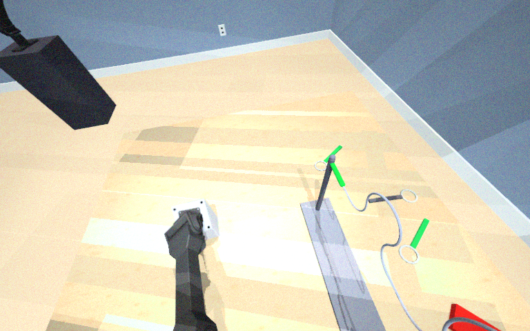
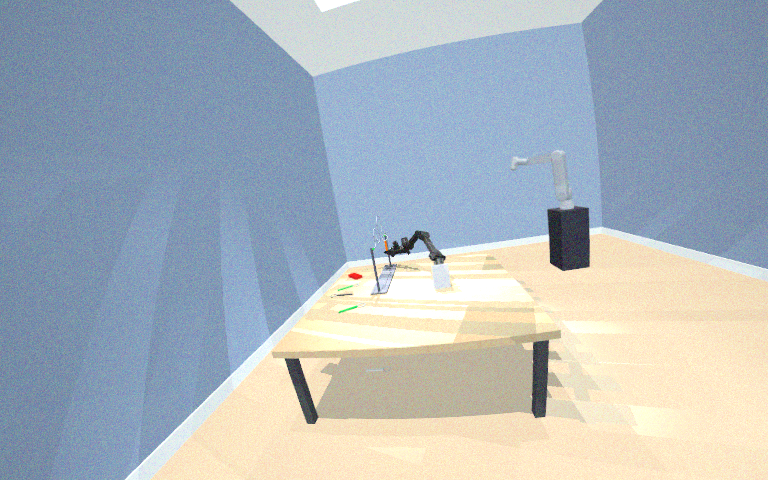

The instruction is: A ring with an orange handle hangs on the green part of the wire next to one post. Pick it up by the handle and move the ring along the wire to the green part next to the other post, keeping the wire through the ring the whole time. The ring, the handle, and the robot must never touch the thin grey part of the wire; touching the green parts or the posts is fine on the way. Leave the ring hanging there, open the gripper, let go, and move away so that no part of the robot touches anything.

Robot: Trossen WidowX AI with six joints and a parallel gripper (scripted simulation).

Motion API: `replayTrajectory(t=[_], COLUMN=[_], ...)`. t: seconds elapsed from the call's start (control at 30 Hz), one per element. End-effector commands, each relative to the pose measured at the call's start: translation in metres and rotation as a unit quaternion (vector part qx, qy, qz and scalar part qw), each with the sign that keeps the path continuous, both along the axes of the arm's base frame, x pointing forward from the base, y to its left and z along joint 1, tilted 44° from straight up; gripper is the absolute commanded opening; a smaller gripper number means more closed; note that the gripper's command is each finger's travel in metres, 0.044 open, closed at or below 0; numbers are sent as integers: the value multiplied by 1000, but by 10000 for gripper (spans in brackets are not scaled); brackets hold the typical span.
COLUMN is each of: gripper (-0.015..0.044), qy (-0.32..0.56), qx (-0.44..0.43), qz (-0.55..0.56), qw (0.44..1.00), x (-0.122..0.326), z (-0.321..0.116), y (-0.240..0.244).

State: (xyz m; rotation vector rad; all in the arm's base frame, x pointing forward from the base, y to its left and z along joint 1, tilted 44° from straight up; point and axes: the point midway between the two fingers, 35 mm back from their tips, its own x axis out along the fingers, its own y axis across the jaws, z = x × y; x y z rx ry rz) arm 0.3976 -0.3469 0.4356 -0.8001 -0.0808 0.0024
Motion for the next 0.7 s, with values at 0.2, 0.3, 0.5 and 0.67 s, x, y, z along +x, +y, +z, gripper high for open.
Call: replayTrajectory(t=[0.2, 0.3, 0.5, 0.67], gripper=[-150, -150, -150, -150], qy=[-1, -1, -1, -1], qx=[-1, -1, -1, -1], qz=[0, 0, 0, 0], qw=[1000, 1000, 1000, 1000], x=[-1, -1, -1, -1], z=[9, 10, 10, 10], y=[11, 12, 12, 12])
